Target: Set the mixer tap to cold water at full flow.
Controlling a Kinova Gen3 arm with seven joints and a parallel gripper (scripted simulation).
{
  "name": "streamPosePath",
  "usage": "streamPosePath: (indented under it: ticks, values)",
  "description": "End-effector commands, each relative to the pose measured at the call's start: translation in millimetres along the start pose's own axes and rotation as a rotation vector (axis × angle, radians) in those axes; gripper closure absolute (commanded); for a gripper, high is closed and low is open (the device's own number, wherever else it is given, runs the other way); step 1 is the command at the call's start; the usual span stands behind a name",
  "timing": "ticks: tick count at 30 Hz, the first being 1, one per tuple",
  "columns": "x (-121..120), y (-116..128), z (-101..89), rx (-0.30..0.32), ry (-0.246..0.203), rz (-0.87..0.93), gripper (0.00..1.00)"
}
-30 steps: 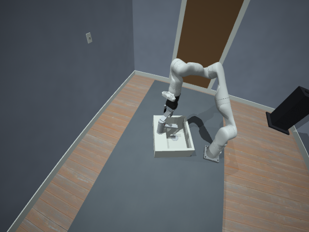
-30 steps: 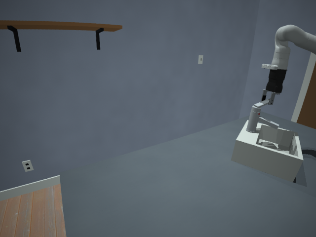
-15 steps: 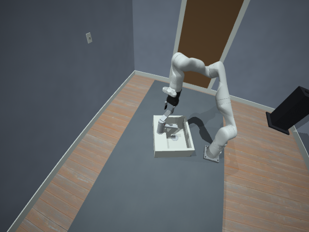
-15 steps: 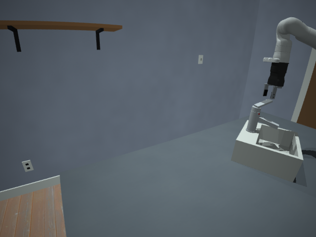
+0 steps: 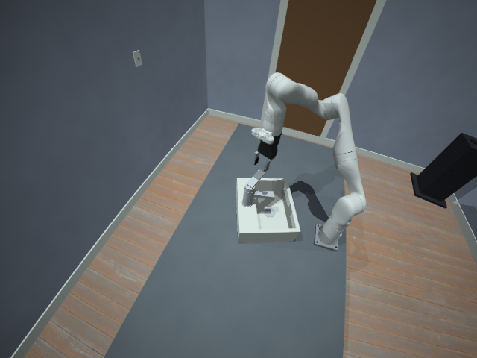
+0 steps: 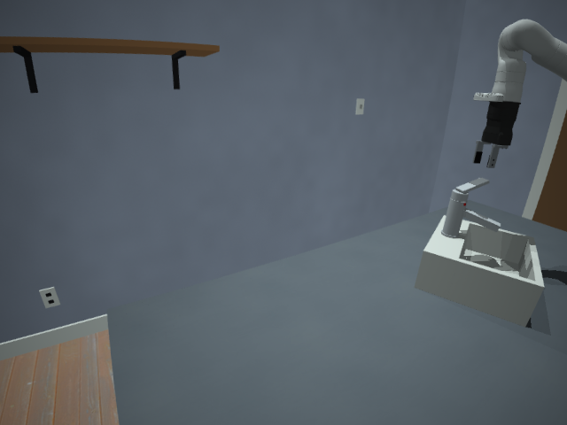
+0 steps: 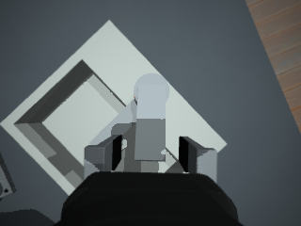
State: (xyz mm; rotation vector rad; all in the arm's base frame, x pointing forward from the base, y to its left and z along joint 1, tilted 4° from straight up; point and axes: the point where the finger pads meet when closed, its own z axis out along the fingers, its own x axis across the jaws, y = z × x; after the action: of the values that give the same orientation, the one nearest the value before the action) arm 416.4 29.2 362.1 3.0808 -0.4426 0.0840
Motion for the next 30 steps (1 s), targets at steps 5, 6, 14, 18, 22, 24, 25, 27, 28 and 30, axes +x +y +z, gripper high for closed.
streamPosePath:
  ticks: [5, 6, 14, 18, 22, 24, 25, 27, 28, 30]
  values:
    - [0.1, -1.4, -4.2, 0.001, 0.004, 0.000, 0.00]
    - [0.1, -1.4, -4.3, 0.001, 0.004, 0.000, 0.00]
    - [0.1, -1.4, -4.4, 0.001, 0.004, 0.000, 1.00]
    - [0.1, -1.4, -4.4, 0.001, 0.004, 0.000, 1.00]
    - [0.1, -1.4, -4.4, 0.001, 0.004, 0.000, 1.00]
    - [0.1, -1.4, -4.4, 0.001, 0.004, 0.000, 1.00]
    - [0.1, -1.4, -4.4, 0.001, 0.004, 0.000, 1.00]
    - [0.1, -1.4, -4.4, 0.001, 0.004, 0.000, 1.00]
    - [0.1, -1.4, -4.4, 0.001, 0.004, 0.000, 1.00]
    - [0.1, -1.4, -4.4, 0.001, 0.004, 0.000, 1.00]
